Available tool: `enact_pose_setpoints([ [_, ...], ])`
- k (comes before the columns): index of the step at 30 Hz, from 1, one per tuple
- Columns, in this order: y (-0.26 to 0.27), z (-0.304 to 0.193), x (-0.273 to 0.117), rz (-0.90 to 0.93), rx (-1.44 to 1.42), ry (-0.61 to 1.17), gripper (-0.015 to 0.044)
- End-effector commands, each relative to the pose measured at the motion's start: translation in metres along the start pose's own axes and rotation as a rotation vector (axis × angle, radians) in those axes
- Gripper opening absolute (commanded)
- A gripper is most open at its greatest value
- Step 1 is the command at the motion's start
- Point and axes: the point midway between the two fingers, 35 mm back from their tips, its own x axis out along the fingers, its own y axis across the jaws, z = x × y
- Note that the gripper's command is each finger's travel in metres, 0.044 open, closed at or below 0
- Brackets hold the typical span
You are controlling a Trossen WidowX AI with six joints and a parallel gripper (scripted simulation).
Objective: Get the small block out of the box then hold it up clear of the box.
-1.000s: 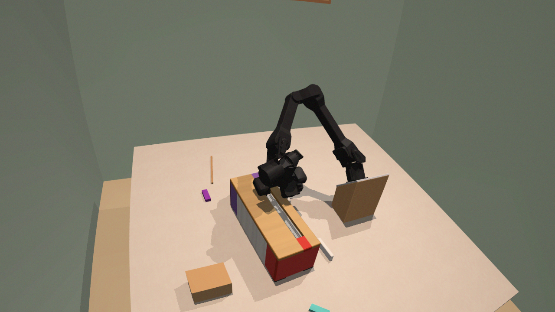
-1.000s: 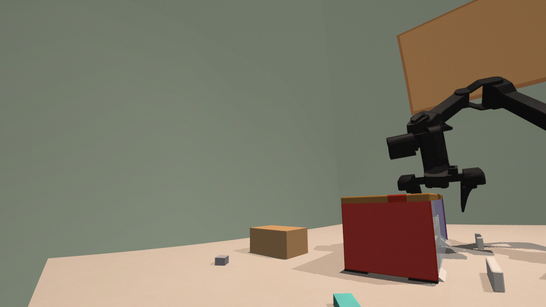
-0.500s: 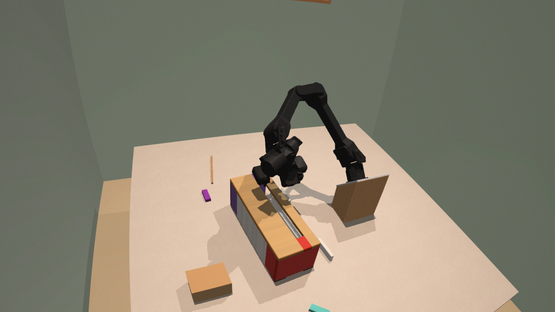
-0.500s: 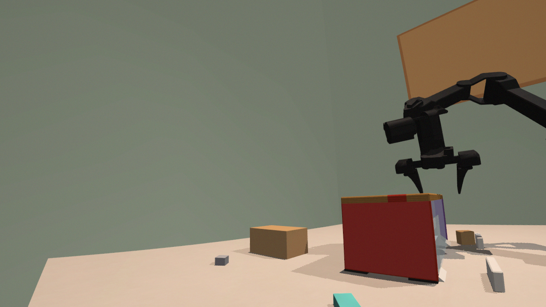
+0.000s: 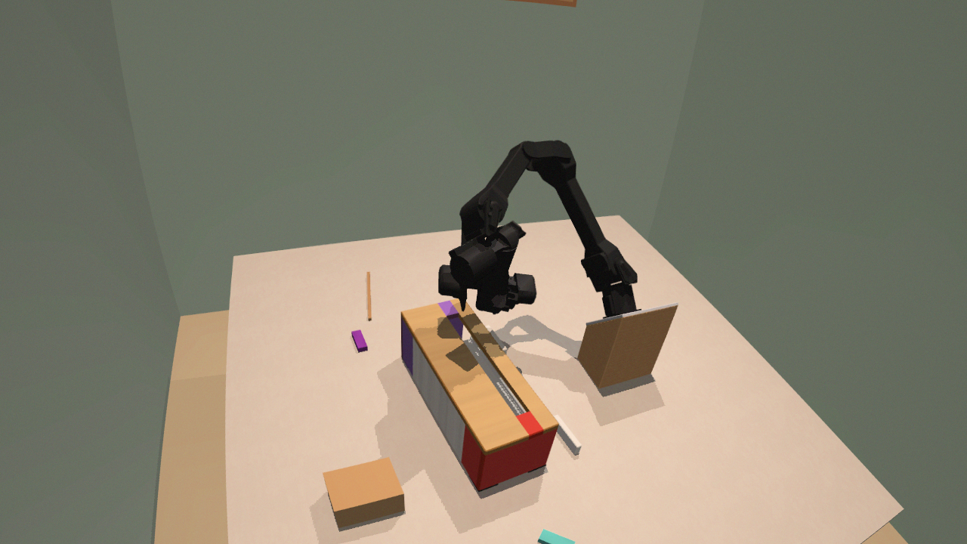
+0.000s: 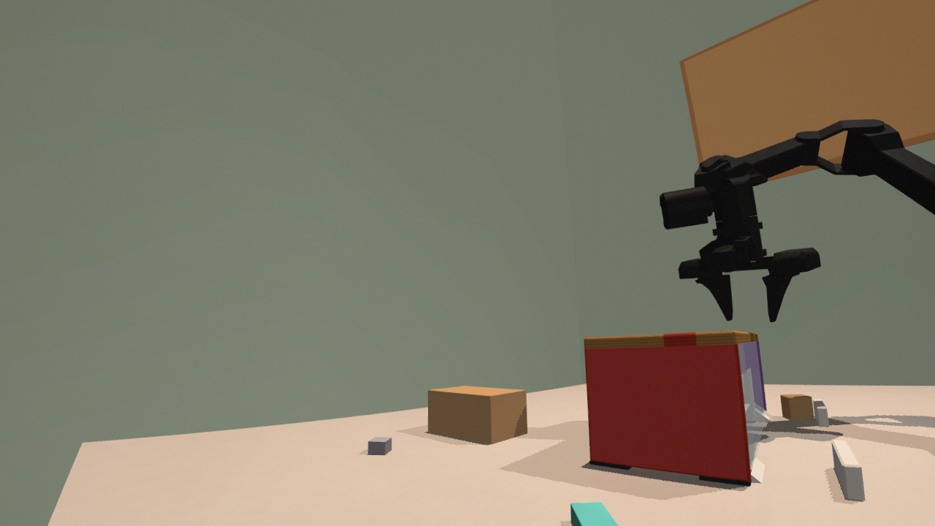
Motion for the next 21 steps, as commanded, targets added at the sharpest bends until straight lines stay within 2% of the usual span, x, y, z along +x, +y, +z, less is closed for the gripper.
enact_pose_setpoints([
  [1,0.002,-0.011,-0.001,0.016,0.542,-0.074,0.0285],
  [10,0.007,-0.031,0.001,0.115,1.624,-0.174,0.0285],
  [21,0.010,-0.044,0.002,0.243,2.320,-0.230,0.0285],
])
